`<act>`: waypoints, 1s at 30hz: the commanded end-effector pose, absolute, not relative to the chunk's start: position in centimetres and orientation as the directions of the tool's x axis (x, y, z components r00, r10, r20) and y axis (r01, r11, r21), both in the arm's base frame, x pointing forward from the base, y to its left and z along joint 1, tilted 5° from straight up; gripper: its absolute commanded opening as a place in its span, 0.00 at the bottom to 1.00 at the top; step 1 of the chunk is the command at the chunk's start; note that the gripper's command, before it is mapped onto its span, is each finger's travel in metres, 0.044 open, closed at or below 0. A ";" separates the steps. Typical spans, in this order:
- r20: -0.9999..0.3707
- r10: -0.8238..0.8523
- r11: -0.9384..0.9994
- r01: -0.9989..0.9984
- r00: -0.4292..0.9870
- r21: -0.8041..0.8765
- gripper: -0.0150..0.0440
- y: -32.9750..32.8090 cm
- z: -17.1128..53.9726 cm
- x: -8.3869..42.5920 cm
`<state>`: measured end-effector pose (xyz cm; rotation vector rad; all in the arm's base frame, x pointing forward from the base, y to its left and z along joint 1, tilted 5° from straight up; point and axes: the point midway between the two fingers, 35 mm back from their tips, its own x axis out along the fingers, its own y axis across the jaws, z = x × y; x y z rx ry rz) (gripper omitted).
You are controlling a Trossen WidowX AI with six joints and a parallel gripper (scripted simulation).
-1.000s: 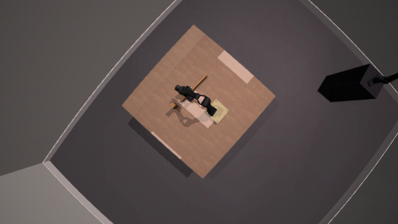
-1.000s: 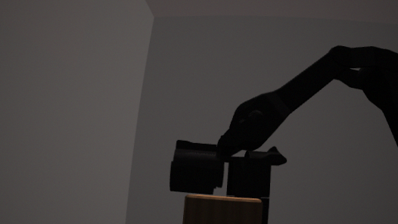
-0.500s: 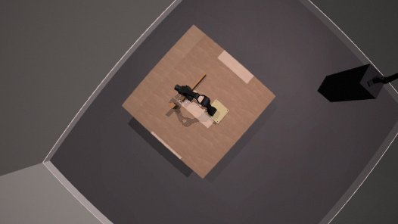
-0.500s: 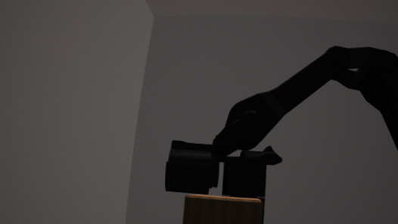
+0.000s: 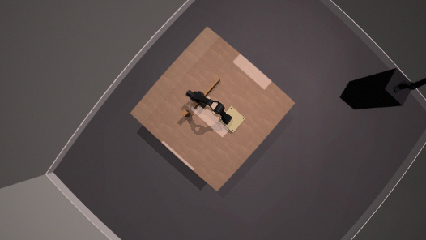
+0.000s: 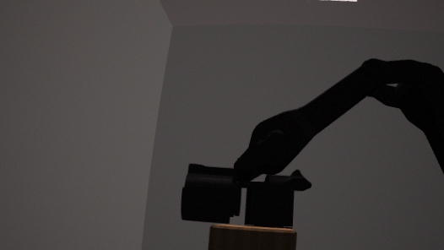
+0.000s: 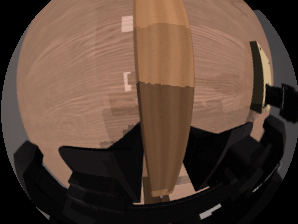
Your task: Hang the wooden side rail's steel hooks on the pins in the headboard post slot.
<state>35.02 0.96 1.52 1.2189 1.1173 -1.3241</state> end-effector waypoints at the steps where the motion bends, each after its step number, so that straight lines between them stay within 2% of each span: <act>1: -0.997 -0.077 -0.084 0.996 -0.007 0.000 0.25 0.9 1.5 35.7; 30: -0.997 -0.077 -0.084 0.996 -0.007 0.000 0.25 0.9 1.6 35.6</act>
